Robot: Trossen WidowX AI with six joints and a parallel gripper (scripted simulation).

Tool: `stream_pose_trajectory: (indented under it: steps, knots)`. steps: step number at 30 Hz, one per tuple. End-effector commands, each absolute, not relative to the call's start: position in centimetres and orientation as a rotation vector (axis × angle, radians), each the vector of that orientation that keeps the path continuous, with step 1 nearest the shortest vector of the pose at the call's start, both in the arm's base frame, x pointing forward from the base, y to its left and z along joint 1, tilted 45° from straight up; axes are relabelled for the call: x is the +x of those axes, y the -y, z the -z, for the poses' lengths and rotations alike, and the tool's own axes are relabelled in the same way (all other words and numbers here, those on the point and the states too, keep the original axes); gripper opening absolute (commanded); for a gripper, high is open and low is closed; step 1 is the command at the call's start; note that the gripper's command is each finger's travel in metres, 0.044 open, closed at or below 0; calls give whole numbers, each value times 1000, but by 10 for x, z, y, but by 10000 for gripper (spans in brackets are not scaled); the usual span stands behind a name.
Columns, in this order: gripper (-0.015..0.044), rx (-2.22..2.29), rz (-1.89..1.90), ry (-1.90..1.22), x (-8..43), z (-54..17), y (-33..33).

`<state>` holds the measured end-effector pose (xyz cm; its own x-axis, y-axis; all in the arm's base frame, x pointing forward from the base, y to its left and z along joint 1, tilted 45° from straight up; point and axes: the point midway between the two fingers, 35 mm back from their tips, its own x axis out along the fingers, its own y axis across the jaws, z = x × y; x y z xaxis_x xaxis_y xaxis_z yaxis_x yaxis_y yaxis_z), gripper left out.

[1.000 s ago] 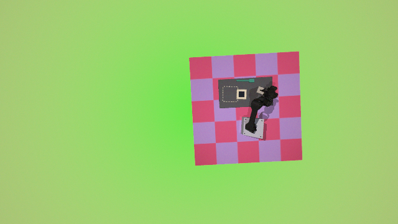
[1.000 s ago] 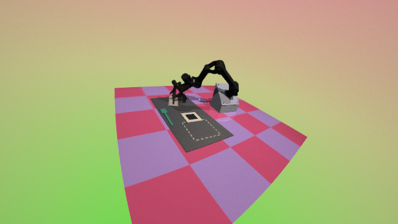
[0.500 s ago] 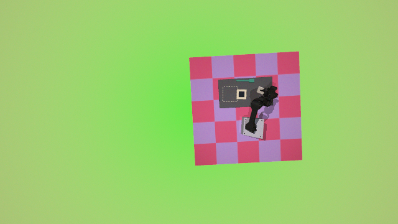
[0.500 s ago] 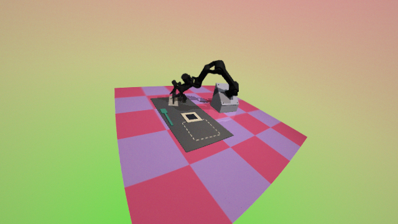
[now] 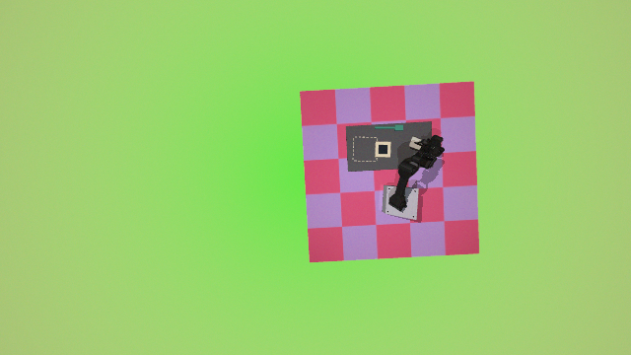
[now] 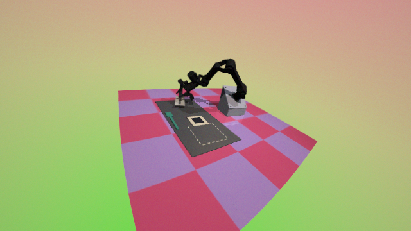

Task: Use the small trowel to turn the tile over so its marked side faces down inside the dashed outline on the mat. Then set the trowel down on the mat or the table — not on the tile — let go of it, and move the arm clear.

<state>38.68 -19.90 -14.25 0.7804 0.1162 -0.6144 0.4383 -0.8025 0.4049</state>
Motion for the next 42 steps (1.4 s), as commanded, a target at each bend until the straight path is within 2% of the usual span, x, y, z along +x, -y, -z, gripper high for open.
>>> stream_pose_trajectory:
  steps: [1, 7, 28, 42]
  knots:
    - [0, 2418, 771, -388, 384, 122, 219]
    - [0, 2412, 761, -392, 384, 119, 216]
    - [0, 2229, 455, -516, 367, 55, 124]
    - [0, 2222, 446, -519, 366, 55, 118]
